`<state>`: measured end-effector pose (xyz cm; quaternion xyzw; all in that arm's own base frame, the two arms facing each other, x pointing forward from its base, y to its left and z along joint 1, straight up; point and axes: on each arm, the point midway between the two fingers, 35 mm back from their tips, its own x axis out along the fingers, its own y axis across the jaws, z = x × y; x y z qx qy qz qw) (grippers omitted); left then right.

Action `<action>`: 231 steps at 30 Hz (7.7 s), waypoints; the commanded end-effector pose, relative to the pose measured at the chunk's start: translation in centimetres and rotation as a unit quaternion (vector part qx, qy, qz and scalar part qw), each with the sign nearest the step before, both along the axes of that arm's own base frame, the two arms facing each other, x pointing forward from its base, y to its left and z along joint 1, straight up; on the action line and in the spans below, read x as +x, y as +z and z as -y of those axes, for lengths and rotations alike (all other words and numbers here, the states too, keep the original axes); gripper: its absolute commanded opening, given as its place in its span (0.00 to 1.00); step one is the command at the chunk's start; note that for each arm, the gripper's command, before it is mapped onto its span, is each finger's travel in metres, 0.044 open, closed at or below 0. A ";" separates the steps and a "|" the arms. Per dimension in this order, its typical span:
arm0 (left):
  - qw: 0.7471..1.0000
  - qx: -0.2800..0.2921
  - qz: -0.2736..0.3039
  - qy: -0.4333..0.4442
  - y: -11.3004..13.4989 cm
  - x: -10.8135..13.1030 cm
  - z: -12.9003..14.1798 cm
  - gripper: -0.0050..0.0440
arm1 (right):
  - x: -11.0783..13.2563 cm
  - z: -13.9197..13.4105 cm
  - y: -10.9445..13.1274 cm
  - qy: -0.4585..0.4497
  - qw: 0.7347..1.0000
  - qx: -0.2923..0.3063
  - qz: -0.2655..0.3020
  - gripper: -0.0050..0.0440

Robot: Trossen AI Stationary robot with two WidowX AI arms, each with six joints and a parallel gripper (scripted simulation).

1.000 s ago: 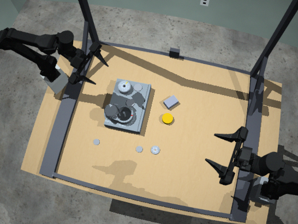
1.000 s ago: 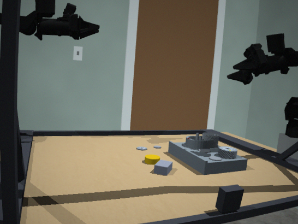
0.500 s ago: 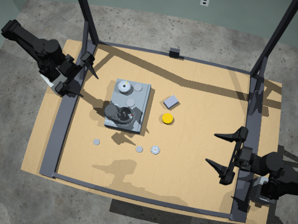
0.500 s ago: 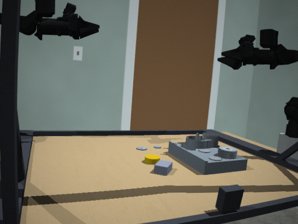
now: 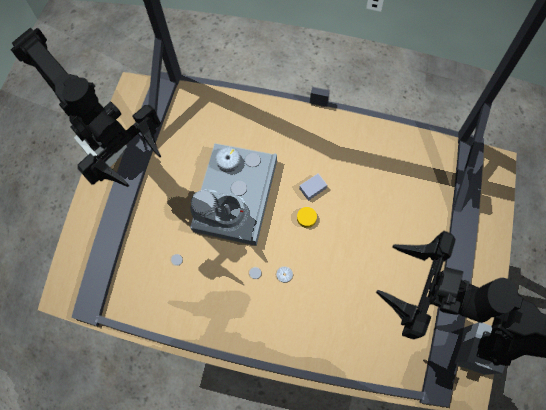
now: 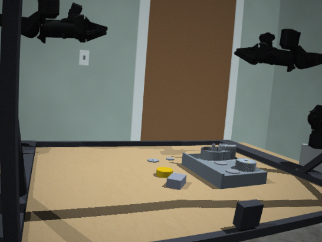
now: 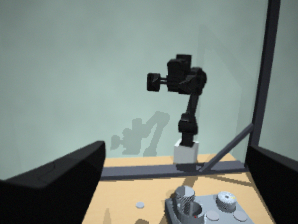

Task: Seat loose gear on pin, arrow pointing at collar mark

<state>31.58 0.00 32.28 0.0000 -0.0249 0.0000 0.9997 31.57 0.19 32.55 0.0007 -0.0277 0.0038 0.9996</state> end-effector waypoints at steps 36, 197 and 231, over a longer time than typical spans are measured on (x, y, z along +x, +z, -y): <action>1.000 0.000 0.011 0.000 0.9 -0.2 0.0 0.92 | 5.1 -6.6 -7.4 0.137 0.909 -0.351 -0.178 0.87; 1.000 0.000 0.011 0.000 0.9 -0.2 0.0 0.92 | -1.3 -22.0 -29.2 0.673 0.073 -0.734 -0.050 0.10; 1.000 0.000 0.011 0.000 0.9 -0.2 0.0 0.92 | -1.2 -22.1 -29.1 0.672 0.074 -0.735 -0.050 0.10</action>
